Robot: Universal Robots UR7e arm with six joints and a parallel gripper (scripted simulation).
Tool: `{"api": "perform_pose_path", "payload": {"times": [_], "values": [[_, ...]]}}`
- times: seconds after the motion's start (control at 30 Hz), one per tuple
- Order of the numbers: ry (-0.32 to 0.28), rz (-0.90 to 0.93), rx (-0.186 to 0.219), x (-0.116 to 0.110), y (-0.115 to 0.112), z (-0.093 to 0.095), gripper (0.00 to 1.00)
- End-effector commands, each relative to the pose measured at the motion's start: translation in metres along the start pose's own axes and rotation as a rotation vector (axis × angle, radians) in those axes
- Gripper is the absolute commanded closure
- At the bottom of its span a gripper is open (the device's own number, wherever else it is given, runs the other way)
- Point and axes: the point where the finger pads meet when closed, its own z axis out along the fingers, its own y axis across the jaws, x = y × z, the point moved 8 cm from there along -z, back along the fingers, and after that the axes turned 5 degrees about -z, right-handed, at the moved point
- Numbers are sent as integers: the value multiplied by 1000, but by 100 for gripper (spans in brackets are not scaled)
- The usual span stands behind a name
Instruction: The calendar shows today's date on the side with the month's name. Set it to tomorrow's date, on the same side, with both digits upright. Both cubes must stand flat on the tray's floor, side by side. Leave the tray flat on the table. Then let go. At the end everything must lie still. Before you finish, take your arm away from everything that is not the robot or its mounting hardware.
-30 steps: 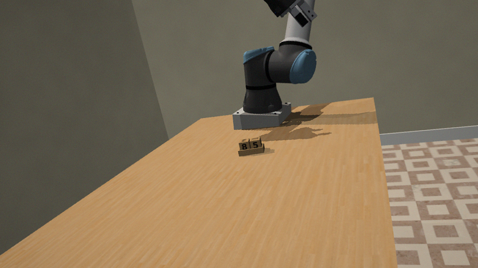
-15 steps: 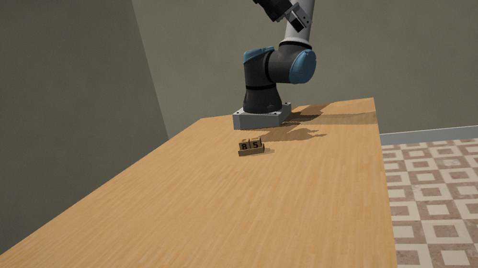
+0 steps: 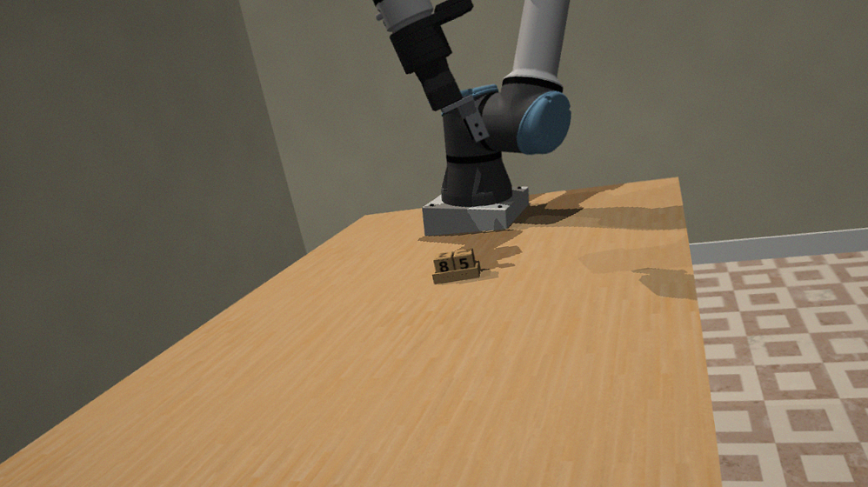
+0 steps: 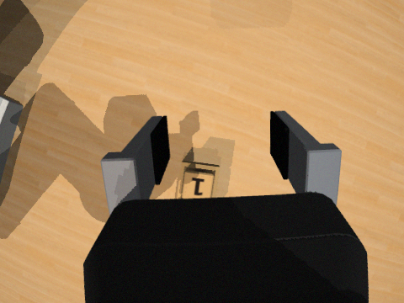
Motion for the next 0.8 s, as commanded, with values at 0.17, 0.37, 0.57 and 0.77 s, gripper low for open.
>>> {"api": "perform_pose_path", "payload": {"times": [0.17, 0.37, 0.57, 0.77], "values": [[-184, 153, 34, -70, -22, 41, 0], [-214, 181, 39, -80, -28, 46, 0], [-218, 184, 39, -81, -28, 47, 0], [-218, 184, 39, -81, -28, 47, 0]]}}
